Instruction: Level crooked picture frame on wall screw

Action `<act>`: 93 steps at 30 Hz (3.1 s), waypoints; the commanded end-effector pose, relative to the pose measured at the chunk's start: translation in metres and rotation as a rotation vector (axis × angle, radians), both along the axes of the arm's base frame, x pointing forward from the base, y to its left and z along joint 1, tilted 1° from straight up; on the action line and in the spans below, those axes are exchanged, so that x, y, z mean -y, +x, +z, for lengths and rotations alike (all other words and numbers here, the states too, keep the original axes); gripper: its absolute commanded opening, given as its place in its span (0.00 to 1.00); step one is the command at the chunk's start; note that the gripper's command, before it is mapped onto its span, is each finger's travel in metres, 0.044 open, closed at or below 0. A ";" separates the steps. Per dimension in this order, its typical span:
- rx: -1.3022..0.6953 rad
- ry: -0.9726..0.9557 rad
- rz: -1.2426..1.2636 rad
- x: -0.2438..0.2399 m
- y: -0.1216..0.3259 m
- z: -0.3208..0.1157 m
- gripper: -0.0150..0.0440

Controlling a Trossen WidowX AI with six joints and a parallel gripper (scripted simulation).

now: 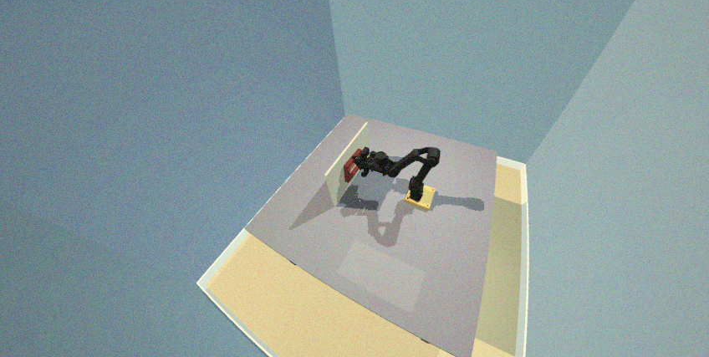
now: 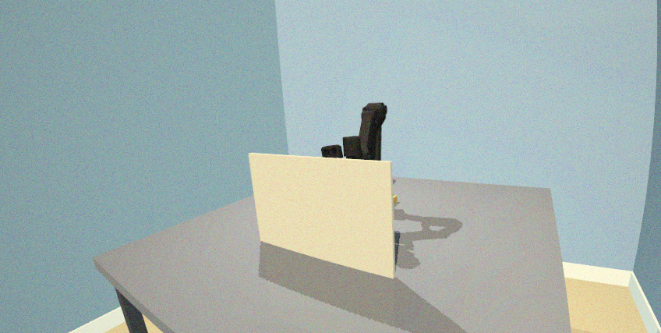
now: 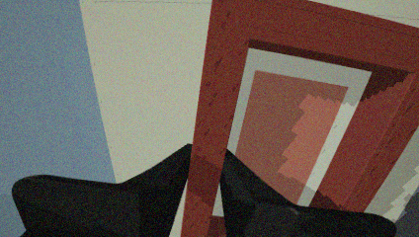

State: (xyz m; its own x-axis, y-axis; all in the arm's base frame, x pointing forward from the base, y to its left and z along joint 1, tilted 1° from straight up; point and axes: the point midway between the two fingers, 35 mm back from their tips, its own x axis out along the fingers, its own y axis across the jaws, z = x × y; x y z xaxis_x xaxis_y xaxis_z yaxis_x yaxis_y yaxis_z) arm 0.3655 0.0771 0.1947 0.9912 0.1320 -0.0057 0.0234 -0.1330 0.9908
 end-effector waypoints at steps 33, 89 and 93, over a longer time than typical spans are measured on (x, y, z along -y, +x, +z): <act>0.004 0.001 0.003 -0.002 0.000 -0.006 0.25; 0.011 -0.058 0.000 0.003 -0.056 0.000 0.69; 0.008 -0.022 -0.002 0.007 -0.084 -0.005 0.69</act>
